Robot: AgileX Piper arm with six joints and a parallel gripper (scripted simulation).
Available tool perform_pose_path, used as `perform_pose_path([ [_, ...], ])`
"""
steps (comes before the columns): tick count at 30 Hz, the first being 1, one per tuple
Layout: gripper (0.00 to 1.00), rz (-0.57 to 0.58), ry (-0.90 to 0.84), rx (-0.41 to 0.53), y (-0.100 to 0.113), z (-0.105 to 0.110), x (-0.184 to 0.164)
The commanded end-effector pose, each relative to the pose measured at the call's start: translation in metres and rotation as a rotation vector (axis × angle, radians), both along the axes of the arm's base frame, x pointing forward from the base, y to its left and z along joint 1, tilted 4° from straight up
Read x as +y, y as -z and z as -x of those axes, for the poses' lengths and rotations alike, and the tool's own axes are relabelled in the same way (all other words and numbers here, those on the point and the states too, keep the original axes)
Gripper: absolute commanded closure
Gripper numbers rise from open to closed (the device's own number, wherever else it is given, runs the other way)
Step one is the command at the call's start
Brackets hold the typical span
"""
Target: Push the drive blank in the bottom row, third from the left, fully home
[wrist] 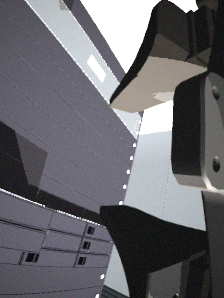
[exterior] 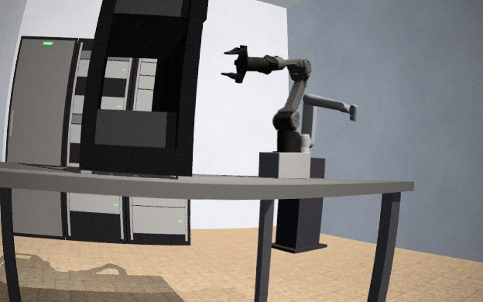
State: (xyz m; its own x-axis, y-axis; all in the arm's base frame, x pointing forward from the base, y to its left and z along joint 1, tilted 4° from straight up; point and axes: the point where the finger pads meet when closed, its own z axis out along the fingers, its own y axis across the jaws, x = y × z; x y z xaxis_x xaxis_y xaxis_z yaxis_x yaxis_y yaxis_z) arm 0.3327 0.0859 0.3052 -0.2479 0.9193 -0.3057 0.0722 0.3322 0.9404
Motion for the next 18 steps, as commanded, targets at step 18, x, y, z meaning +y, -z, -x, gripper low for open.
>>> perform_pose_path([
  [18,0.0,-0.249,0.241,-0.221,-0.079,0.021,-0.017],
])
